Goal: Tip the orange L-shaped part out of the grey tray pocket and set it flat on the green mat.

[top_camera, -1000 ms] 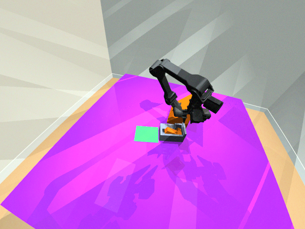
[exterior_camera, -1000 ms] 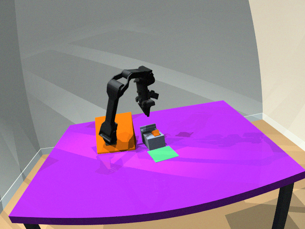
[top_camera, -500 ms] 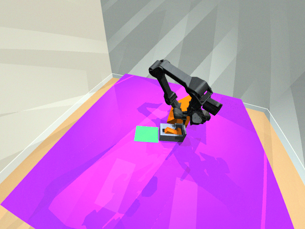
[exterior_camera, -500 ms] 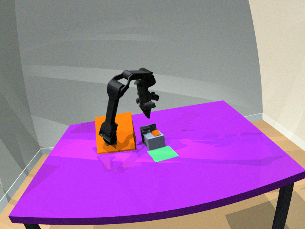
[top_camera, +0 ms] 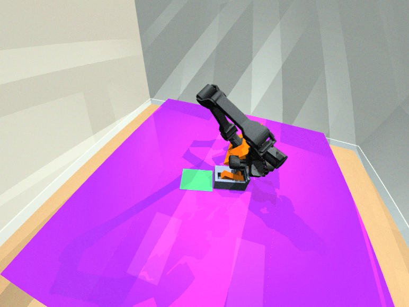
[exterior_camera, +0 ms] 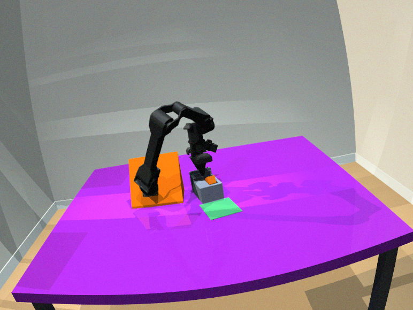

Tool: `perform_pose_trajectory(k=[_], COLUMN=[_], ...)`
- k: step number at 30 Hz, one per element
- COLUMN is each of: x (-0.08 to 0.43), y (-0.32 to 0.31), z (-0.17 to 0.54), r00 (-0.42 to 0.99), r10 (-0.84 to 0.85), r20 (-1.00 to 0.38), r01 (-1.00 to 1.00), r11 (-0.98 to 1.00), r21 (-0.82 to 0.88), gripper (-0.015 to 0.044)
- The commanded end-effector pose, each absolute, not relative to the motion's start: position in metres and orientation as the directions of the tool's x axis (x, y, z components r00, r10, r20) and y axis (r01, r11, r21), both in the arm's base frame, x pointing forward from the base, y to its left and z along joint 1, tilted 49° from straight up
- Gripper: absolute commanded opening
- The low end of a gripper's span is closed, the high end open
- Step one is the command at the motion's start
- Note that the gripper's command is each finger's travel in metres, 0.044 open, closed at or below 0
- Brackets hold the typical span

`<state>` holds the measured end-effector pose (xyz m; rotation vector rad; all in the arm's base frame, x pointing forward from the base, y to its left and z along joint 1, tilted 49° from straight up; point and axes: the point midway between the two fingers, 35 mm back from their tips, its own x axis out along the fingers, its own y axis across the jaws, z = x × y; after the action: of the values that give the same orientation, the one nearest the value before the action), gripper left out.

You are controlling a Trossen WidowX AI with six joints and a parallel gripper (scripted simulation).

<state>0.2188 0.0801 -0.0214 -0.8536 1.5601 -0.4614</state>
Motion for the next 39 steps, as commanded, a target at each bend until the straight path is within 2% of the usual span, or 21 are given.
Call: perform_pose_trajectory(k=[1, 18, 39], x=[0.219, 0.219, 0.219], y=[0.074, 0.054, 0.058], z=[-0.025, -0.043, -0.042], r00=[0.011, 0.011, 0.016], r10=[-0.744, -0.745, -0.740], r20=[-0.668, -0.666, -0.673], r01=[-0.261, -0.261, -0.260], r11=[0.642, 0.641, 0.647], r21=[-0.720, -0.722, -0.717], gripper=[0.0180, 0.0180, 0.0180])
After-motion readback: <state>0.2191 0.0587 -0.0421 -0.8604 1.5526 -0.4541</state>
